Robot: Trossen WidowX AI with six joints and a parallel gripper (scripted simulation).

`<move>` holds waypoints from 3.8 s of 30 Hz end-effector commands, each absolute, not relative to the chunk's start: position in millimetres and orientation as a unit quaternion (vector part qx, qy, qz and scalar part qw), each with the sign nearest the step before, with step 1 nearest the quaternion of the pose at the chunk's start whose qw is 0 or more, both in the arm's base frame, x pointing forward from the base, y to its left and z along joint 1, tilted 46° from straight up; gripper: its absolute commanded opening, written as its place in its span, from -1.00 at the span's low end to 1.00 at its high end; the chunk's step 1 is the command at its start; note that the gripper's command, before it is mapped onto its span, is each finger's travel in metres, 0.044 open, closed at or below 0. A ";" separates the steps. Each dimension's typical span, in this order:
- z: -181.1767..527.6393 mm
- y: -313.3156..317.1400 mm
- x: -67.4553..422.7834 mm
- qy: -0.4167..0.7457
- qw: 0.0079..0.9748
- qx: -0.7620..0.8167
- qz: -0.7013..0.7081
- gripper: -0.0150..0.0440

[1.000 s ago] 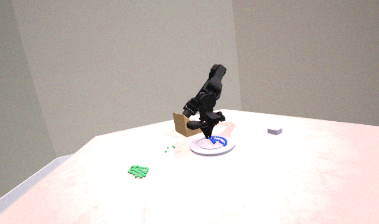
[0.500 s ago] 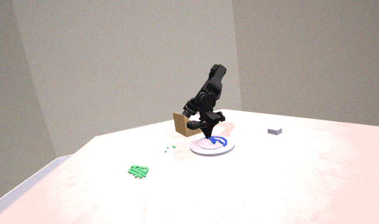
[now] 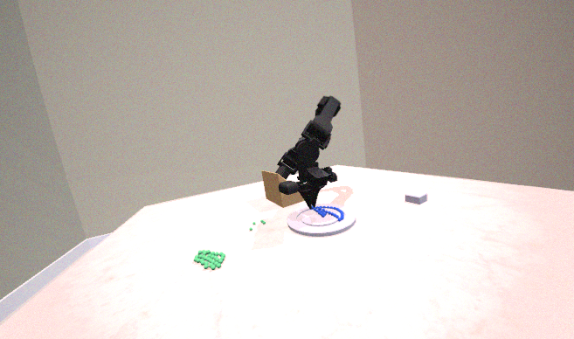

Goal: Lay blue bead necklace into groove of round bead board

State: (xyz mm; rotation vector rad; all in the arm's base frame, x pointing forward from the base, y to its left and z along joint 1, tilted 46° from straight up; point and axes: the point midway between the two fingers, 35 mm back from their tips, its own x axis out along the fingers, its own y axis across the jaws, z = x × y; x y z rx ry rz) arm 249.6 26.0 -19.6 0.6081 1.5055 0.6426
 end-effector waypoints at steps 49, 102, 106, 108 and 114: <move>-32.2 13.6 233.7 0.662 0.641 0.267 0.280 1.00; -8.6 44.2 346.0 0.559 0.692 0.082 0.450 -0.08; -12.2 48.2 345.5 0.559 0.691 0.082 0.451 -0.08; -10.9 46.8 345.9 0.559 0.691 0.079 0.451 -0.17; -10.9 46.8 345.9 0.559 0.691 0.079 0.451 -0.49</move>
